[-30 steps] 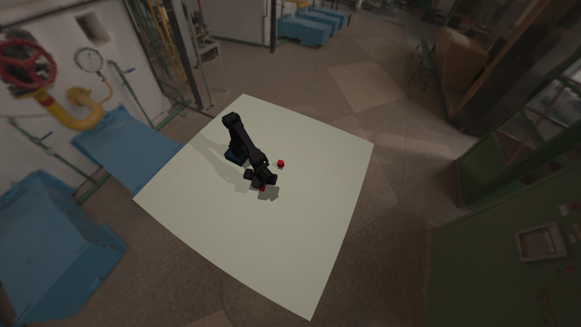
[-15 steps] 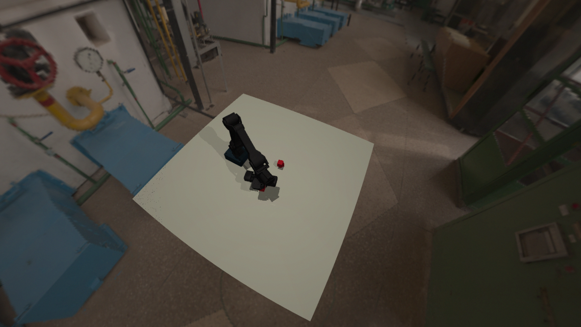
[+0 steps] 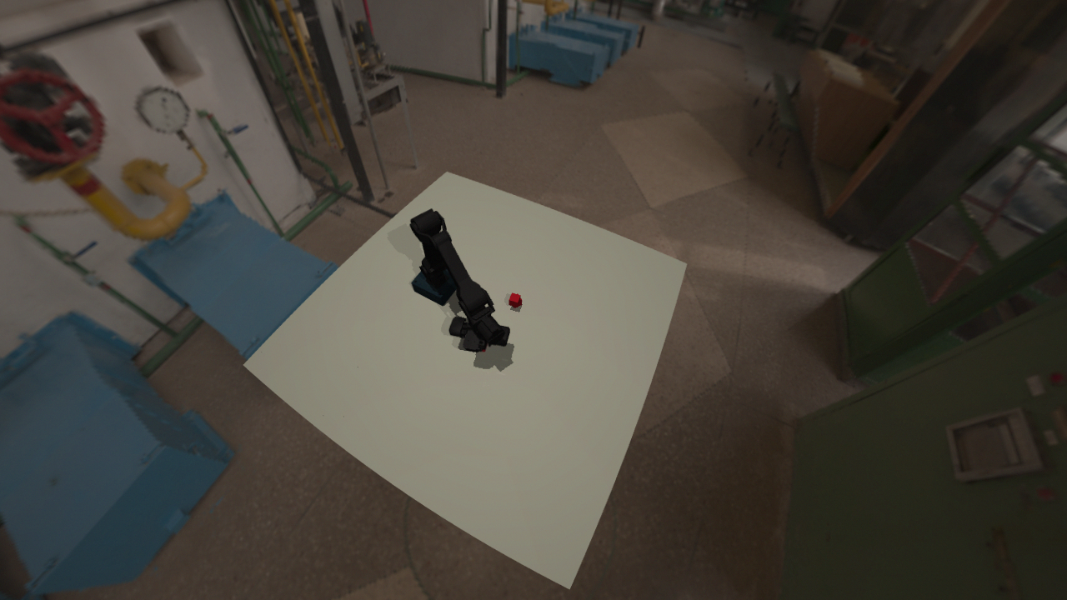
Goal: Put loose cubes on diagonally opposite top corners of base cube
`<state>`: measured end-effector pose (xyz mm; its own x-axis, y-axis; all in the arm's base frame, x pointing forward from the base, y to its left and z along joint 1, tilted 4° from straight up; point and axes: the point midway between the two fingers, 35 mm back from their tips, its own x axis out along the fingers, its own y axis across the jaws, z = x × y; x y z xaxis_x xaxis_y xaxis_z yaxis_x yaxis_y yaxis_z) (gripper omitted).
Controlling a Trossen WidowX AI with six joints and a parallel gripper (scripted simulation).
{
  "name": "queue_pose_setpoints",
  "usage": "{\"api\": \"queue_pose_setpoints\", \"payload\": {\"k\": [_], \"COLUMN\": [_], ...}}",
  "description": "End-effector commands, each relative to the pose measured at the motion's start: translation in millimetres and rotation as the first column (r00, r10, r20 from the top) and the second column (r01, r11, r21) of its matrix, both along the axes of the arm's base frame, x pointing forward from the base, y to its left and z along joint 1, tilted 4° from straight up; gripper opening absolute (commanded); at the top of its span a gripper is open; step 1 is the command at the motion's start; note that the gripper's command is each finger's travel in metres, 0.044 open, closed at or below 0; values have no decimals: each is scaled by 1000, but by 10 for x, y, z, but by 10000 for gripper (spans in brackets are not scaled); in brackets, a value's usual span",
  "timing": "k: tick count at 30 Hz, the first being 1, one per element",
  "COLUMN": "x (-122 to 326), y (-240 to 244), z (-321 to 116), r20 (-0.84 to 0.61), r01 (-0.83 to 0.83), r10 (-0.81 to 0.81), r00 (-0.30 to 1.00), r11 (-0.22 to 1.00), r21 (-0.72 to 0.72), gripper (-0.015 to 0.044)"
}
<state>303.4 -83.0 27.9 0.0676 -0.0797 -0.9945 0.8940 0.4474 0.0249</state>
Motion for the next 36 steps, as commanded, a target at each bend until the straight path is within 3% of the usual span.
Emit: {"api": "queue_pose_setpoints", "payload": {"k": [1,8,14,36], "x": [-35,-36,-36,3], "y": [11,9,9,37], "z": [-127,-167,-167,372], "r20": [-19,-19,-19,-18], "r01": [-5,-5,-5,-5], "r10": [5,5,5,5], "r00": [1000,1000,1000,1000], "r11": [1000,1000,1000,1000], "r21": [9,9,9,9], "gripper": [265,265,107,105]}}
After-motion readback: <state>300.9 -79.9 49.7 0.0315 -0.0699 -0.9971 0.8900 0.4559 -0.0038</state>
